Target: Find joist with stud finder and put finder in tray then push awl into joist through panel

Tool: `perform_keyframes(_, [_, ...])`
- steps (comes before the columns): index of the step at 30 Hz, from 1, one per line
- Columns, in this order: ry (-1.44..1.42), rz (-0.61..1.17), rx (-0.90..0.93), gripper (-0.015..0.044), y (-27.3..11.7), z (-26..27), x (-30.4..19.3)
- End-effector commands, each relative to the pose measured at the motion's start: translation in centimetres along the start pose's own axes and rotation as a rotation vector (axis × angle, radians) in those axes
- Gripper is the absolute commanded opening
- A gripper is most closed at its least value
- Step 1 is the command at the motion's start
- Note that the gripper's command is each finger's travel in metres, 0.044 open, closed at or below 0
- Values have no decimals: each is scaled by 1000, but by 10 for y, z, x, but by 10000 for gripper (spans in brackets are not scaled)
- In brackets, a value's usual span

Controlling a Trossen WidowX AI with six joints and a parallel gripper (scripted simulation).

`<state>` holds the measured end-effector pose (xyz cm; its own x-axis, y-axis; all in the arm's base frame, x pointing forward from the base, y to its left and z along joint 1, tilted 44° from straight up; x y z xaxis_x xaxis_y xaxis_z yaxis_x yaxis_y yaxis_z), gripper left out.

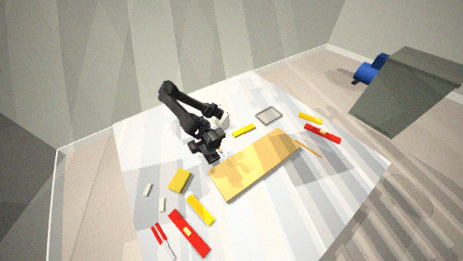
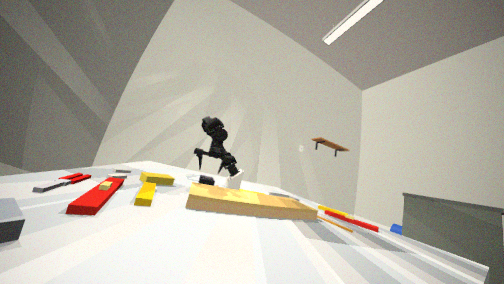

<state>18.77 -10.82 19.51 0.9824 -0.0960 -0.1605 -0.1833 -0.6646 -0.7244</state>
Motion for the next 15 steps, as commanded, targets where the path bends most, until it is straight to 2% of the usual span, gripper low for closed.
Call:
perform_keyframes(1, [-5,3,-4,440,6,0,1])
perform_keyframes(15, [-4,3,-4,440,29,-1,3])
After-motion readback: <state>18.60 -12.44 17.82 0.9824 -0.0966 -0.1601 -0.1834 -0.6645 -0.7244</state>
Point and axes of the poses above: the point midway between the two fingers, 35 mm back from their tips, its own y axis out along the fingers, its own z axis across the jaws, x = y × z, the point moved 6 cm from there along -y, back along the fingers, and after that the axes turned 11 degrees about -y, right-handed, at the moved point
